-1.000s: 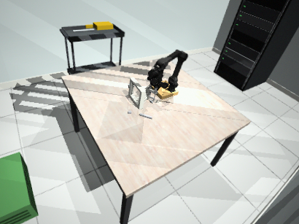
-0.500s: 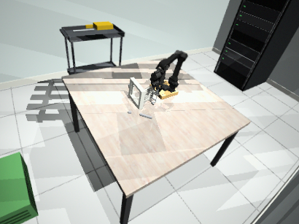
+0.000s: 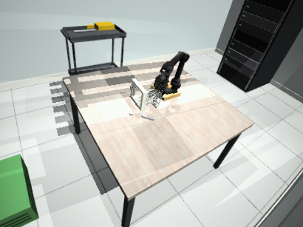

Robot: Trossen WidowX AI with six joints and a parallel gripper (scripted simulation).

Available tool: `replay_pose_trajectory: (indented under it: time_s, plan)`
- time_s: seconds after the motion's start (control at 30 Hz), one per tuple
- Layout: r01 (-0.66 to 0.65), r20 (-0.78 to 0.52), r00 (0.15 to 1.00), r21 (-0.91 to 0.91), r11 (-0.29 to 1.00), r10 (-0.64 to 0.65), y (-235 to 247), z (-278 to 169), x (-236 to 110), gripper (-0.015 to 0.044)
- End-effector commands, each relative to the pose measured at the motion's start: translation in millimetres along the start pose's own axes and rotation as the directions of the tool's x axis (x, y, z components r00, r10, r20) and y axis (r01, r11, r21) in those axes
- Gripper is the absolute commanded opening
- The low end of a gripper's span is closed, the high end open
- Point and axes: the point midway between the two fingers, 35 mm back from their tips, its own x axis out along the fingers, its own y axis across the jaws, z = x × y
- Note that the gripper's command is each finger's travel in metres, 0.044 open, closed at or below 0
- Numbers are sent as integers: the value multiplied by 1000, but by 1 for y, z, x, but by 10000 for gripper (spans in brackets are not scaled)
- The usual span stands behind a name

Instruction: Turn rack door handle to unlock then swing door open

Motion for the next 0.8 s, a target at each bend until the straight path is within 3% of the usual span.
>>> replay_pose_trajectory:
  time_s: [0.0,0.23,0.73,0.77]
  plan:
    - [3,-4,1000,76,997,-3,8,3,0,11]
    - [2,-4,1000,164,986,-1,20,6,0,11]
    - [2,-4,1000,166,986,-1,20,6,0,11]
    - [2,-4,1000,166,986,-1,20,6,0,37]
